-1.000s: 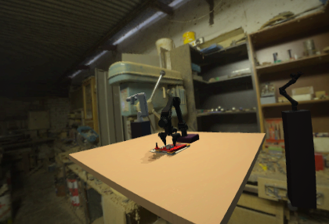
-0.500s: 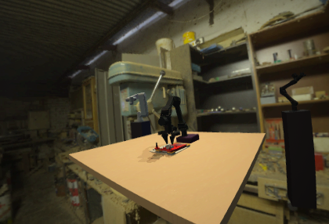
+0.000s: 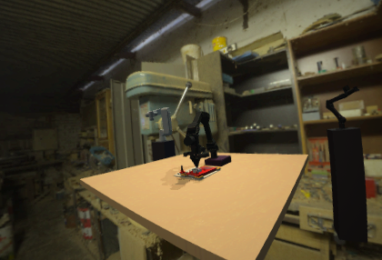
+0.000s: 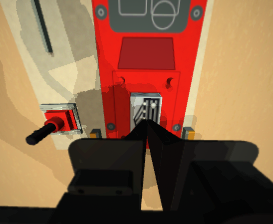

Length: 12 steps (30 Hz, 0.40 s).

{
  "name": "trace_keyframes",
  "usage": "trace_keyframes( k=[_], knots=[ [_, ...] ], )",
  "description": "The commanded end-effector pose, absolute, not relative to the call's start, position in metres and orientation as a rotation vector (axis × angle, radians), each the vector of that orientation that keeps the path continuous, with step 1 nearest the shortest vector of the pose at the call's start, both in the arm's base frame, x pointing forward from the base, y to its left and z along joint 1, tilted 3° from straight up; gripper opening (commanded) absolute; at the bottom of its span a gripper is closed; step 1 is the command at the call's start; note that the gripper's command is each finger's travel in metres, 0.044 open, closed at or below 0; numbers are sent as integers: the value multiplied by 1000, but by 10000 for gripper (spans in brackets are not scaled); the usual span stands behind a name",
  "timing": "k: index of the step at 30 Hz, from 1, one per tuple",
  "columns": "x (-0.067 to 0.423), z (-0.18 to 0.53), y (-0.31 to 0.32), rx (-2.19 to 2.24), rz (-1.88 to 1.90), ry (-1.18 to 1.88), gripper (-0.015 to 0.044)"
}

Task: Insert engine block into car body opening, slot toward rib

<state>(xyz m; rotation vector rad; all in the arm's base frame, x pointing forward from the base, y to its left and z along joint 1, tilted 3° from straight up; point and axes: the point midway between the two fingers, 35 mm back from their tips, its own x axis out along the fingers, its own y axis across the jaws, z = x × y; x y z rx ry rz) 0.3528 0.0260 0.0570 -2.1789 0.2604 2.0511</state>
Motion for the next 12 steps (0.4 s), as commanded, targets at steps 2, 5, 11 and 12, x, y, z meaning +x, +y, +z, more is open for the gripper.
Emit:
trace_keyframes(
  k=[2, 5, 11, 12],
  knots=[
    [352, 57, 26, -2179, 2054, 262, 0],
    [352, 57, 26, -2179, 2054, 262, 0],
    [352, 57, 26, -2179, 2054, 262, 79],
    [352, 57, 26, -2179, 2054, 262, 105]
  ],
)
